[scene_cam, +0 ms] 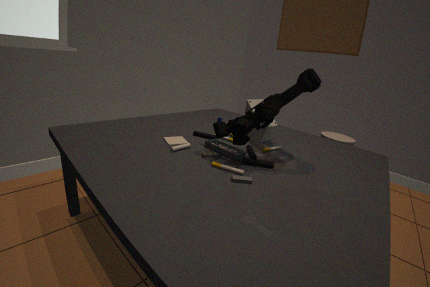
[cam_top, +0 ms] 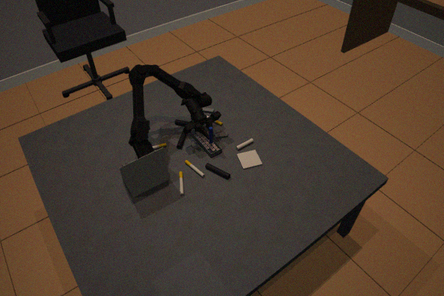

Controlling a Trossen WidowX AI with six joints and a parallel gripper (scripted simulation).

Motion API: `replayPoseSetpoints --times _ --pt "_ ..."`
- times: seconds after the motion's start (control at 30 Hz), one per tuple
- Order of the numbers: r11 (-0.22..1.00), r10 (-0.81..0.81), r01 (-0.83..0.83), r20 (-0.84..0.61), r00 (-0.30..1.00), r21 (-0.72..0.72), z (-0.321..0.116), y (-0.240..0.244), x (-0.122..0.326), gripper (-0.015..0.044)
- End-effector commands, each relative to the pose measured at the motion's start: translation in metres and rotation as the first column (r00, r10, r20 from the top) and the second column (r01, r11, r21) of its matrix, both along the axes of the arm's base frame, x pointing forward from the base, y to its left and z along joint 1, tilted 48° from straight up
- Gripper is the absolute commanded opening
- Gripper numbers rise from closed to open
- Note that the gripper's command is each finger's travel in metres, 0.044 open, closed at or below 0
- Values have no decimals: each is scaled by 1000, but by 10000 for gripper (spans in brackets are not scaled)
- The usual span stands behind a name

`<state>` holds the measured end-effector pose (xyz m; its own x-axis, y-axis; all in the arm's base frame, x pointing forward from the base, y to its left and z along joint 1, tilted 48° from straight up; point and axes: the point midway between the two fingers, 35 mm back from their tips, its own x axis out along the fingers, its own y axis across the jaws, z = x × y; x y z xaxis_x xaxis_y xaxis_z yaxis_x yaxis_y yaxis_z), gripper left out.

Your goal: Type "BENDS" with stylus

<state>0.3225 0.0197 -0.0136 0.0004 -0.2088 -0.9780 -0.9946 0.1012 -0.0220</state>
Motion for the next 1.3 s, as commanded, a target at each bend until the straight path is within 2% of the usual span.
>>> replayPoseSetpoints --times 0.0,0.9,1.27 --pt "1000 -4 4 1 1000 -1 -2 1 0 81" --pt "1000 -4 4 1 1000 0 -7 6 1 81" --pt "1000 -4 4 2 1000 -2 19 -22 -3 81"
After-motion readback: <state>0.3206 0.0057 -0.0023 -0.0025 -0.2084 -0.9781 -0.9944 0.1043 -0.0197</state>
